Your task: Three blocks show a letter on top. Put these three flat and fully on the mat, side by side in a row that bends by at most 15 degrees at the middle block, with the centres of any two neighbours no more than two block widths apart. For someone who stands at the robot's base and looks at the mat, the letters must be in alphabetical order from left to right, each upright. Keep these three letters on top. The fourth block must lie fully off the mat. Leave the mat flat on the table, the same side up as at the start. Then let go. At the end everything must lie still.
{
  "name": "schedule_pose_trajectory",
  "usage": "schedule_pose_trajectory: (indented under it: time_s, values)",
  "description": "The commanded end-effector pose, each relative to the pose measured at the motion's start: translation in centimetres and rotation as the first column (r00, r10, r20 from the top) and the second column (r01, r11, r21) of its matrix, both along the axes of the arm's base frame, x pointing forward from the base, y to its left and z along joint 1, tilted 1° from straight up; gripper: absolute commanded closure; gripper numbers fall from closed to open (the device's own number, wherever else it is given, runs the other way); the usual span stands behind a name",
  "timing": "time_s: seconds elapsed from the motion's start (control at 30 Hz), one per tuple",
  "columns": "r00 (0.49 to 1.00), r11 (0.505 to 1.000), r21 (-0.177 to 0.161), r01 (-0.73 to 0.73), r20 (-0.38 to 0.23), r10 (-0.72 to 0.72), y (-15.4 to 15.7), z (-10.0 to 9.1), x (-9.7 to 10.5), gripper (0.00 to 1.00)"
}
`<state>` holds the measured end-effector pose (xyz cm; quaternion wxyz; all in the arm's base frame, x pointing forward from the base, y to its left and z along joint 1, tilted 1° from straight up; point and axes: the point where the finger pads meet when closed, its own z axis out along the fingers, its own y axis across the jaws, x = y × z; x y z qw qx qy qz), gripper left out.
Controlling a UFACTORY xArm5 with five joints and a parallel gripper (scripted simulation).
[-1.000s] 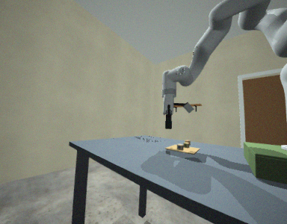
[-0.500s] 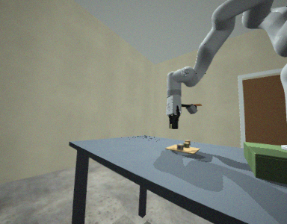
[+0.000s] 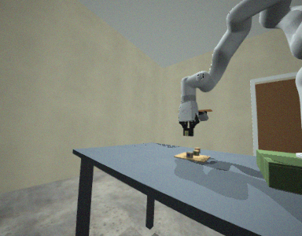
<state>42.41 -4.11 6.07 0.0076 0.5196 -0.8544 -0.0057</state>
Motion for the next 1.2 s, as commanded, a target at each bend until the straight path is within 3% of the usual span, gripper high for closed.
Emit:
schedule_pose_trajectory:
  time_s: [0.0,0.37,1.17]
  values:
    - [0.992,0.992,0.001,-0.128,0.007,0.128,-0.7,0.1,-0.6,0.79]
    - [0.948,0.948,0.004,-0.318,0.008,0.318,-1.8,0.1,-1.8,0.79]
    - [0.946,0.946,0.004,-0.325,0.008,0.325,-1.9,-0.4,-1.9,0.79]
